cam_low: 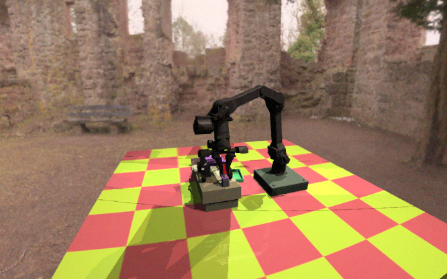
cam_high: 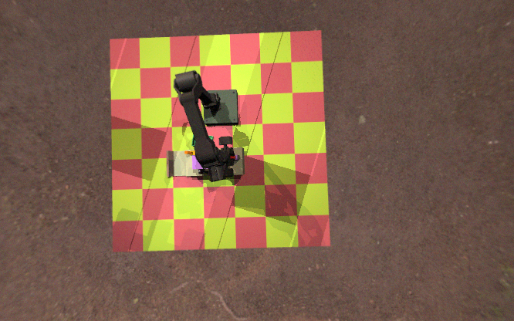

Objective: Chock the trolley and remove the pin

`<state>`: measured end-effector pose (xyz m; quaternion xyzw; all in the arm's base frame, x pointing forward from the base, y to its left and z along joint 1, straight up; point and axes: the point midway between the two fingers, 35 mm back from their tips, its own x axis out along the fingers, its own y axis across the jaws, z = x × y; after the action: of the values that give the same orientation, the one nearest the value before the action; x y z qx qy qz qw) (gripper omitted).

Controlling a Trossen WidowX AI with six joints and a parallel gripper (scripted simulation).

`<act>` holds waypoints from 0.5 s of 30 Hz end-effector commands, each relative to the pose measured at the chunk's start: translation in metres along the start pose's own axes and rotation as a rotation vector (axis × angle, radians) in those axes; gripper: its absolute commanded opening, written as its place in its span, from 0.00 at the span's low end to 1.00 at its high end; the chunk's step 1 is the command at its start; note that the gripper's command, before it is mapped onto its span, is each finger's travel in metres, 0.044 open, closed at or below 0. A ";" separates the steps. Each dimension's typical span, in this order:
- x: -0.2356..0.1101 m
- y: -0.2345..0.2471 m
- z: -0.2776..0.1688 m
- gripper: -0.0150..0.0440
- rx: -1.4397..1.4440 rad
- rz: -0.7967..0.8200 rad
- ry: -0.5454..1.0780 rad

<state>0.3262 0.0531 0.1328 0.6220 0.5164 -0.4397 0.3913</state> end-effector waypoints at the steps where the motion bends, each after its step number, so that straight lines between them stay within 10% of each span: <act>1: -0.001 0.000 0.000 0.25 0.000 0.001 0.000; 15: -0.012 -0.001 -0.002 0.25 0.006 0.000 -0.001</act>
<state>0.3241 0.0512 0.1410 0.6213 0.5155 -0.4433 0.3895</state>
